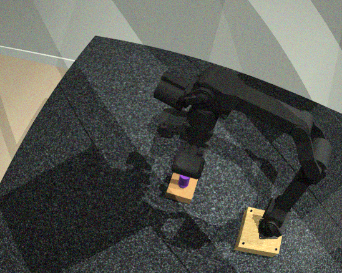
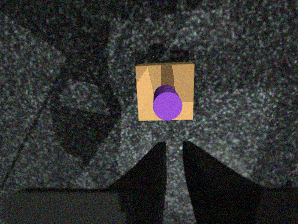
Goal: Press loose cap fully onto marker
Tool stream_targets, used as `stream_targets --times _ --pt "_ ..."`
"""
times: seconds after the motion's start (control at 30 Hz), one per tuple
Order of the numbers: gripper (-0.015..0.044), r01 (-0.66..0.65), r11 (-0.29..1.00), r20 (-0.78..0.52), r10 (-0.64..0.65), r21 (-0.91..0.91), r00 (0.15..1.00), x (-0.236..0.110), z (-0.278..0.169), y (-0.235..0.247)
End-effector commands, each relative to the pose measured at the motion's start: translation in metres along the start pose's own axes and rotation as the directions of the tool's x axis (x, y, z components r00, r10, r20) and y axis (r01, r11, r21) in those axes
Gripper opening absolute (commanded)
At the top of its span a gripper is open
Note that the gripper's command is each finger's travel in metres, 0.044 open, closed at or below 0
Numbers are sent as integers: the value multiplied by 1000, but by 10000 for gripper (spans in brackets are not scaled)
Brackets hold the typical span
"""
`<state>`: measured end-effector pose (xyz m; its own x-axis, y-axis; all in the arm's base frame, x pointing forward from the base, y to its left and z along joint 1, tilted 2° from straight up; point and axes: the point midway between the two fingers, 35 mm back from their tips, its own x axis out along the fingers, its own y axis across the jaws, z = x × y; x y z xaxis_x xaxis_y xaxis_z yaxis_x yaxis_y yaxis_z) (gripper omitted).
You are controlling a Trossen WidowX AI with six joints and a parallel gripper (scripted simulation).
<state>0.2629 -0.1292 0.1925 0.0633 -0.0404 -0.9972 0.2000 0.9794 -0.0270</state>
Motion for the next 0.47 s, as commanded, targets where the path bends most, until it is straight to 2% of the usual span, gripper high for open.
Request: stream_targets --times 0.0,0.37,0.43 --pt "131 -1 1000 -3 1 2 1000 -2 0 0" --pt "420 -1 1000 -3 1 2 1000 -2 0 0" --pt "440 -1 1000 -3 1 2 1000 -2 0 0"
